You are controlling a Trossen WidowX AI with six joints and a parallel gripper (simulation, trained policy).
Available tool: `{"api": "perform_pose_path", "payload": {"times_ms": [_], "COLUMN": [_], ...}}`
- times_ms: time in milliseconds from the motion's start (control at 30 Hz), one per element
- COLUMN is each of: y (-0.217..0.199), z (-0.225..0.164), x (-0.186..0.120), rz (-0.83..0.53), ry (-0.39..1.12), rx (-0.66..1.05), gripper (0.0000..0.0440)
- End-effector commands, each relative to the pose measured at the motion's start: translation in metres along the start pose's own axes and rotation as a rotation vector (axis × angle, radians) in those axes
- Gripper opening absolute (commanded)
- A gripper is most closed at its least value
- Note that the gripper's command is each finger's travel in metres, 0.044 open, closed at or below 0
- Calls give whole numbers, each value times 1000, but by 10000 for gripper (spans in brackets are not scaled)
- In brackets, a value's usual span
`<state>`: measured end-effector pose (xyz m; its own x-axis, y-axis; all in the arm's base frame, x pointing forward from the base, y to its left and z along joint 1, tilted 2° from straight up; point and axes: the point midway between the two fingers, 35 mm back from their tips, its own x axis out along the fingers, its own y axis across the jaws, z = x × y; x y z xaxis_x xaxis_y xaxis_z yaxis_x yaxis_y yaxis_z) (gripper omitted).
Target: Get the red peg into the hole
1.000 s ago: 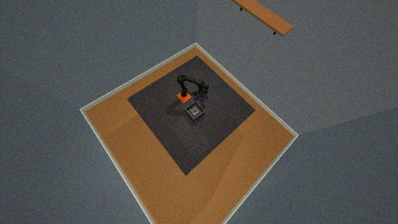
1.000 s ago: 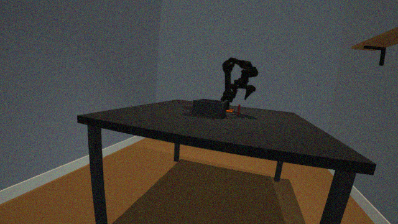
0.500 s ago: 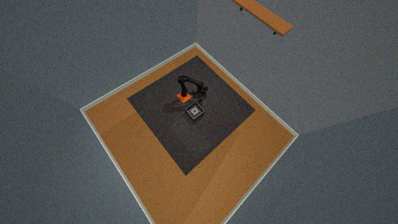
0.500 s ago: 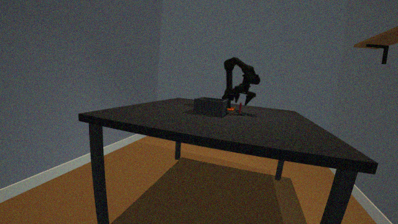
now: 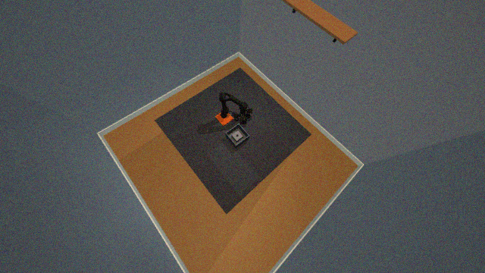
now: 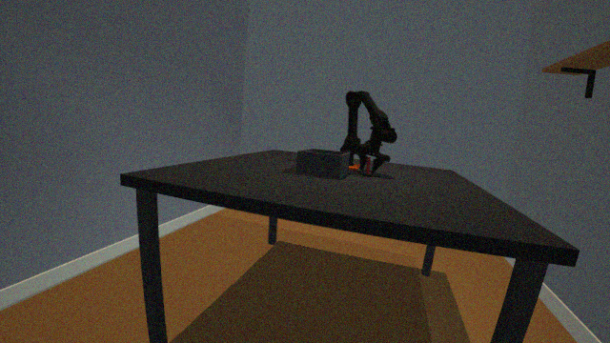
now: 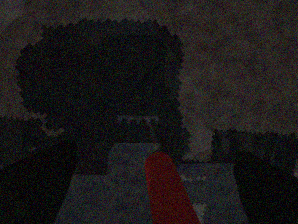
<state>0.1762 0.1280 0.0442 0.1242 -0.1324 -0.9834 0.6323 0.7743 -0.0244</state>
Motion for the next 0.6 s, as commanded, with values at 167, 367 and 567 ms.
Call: {"api": "perform_pose_path", "payload": {"times_ms": [167,367,567], "y": [-7,-10,-10], "z": [-2,2,22], "x": [16,14,-9], "rz": [-63,-100,-85], "ry": [32,20,-48], "rx": [20,22,16], "gripper": [93,0,0]}}
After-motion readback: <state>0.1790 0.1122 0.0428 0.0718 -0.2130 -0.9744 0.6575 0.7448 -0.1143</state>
